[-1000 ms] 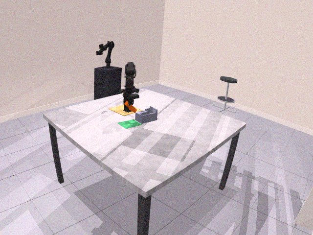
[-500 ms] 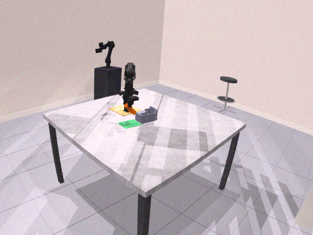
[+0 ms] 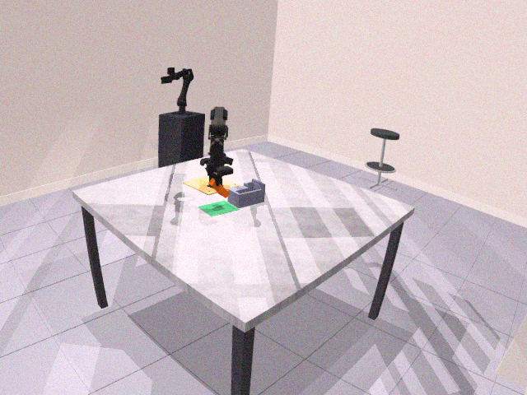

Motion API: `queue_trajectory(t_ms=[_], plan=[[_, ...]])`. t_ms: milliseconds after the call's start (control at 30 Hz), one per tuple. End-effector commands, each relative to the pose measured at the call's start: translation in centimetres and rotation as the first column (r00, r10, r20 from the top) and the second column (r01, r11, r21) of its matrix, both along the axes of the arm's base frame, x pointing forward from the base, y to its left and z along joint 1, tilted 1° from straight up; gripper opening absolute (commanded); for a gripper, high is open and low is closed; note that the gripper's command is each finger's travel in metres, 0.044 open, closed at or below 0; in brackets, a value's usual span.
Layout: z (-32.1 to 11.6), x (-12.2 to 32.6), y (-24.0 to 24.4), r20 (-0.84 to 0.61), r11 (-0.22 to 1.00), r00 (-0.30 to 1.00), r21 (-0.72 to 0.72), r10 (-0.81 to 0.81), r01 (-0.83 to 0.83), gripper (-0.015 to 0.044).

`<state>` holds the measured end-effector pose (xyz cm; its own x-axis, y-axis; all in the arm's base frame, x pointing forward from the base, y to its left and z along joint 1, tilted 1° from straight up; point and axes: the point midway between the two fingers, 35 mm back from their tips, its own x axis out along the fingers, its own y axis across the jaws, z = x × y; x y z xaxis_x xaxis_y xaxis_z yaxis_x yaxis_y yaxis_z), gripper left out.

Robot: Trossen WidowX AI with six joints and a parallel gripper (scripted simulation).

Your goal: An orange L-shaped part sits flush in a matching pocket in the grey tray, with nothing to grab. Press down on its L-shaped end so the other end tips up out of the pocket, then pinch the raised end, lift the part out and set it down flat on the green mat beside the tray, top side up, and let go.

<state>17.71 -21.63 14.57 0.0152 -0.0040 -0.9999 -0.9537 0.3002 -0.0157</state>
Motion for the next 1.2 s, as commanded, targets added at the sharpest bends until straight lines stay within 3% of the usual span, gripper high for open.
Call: queue_trajectory(t_ms=[0,1167], plan=[[-0.8,-0.1,0.0,-0.006,1.0,1.0,0.0,0.004,-0.004,0.0],[-4.5,-0.1,0.0,-0.006,1.0,1.0,0.0,0.004,-0.004,0.0]])
